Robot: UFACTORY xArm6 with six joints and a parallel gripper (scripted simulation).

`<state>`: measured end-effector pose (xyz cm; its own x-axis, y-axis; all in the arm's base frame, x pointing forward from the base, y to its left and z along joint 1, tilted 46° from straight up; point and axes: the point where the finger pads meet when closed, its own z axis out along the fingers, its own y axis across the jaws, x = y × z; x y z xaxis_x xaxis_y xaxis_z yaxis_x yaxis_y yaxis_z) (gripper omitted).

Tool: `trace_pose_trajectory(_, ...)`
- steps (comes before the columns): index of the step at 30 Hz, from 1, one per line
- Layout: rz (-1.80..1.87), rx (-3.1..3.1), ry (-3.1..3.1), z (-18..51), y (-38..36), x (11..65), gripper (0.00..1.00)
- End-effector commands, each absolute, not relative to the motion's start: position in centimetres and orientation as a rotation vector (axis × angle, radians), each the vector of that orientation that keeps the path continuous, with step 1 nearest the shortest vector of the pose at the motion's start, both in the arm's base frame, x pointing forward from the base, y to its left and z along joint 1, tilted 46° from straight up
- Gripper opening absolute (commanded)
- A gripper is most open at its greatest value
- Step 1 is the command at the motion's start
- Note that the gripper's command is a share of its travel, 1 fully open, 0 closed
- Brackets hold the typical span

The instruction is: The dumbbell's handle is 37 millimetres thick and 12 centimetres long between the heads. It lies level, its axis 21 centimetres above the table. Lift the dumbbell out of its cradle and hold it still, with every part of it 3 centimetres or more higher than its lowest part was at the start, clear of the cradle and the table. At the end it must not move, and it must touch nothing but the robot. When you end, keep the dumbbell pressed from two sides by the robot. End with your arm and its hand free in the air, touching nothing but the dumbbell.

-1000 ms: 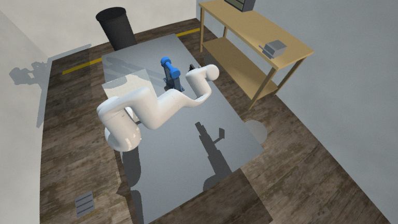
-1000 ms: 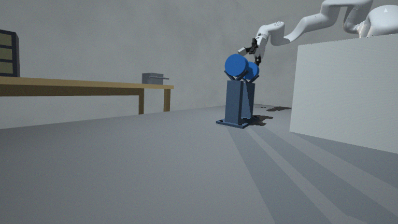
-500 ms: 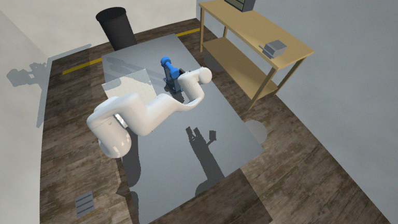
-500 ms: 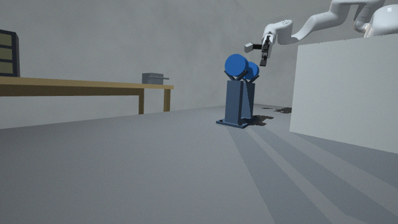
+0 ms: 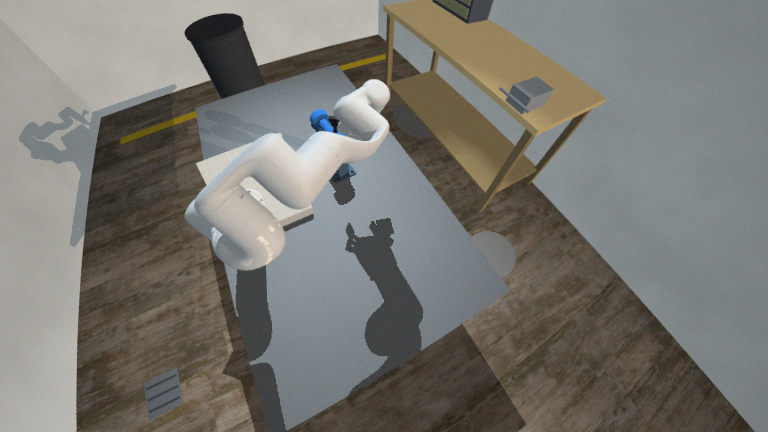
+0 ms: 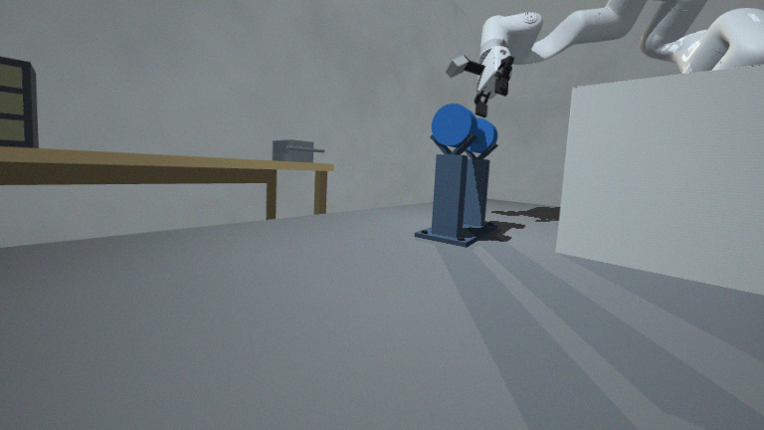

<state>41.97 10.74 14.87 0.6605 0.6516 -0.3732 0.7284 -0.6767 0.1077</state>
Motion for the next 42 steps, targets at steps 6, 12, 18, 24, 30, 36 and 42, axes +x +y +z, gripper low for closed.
trace_pose_trajectory(6,-0.587,2.338,1.423,11.1,14.9,41.9,1.00)
trace_pose_trajectory(12,-0.654,2.157,1.572,8.9,17.2,41.5,1.00)
trace_pose_trajectory(18,-0.726,1.933,1.720,6.2,19.8,40.8,1.00)
trace_pose_trajectory(24,-0.779,1.746,1.820,4.0,21.8,40.0,1.00)
trace_pose_trajectory(30,-0.799,1.669,1.855,3.1,22.5,39.7,1.00)
trace_pose_trajectory(36,-0.799,1.668,1.854,2.3,21.6,39.7,1.00)
trace_pose_trajectory(42,-0.799,1.668,1.854,-2.9,16.3,39.7,1.00)
